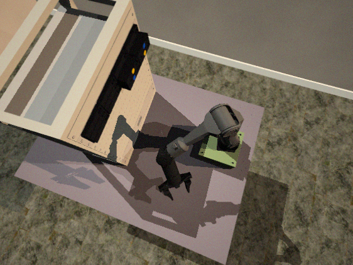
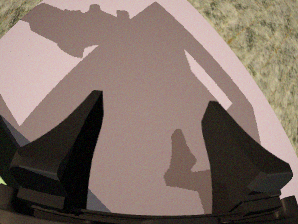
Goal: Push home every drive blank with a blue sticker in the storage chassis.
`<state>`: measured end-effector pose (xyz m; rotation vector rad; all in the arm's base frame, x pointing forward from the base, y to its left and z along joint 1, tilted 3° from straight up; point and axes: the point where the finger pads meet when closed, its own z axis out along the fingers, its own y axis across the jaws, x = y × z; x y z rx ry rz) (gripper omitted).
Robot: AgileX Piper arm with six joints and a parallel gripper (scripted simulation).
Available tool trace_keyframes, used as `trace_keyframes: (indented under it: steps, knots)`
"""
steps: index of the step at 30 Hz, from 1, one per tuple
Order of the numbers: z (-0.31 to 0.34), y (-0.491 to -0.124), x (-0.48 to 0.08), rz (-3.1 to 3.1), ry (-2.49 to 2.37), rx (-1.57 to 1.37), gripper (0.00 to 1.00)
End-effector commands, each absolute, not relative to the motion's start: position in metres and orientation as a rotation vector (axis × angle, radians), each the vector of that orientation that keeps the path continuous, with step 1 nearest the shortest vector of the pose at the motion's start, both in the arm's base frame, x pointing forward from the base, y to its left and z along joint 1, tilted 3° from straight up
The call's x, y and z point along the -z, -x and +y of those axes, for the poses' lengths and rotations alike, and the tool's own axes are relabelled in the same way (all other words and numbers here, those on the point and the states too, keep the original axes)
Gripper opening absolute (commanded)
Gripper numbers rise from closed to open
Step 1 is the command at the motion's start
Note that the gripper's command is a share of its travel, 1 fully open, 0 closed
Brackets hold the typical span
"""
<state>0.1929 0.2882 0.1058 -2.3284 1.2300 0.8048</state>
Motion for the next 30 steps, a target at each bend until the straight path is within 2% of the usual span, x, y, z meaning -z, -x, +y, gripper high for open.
trace_keyframes:
  steps: [1, 30]
  knots:
    - [0.288, -0.193, -0.106, 1.233, 2.327, -0.802, 1.0]
    - [0.252, -0.216, -0.11, 1.594, 2.183, -0.675, 1.0]
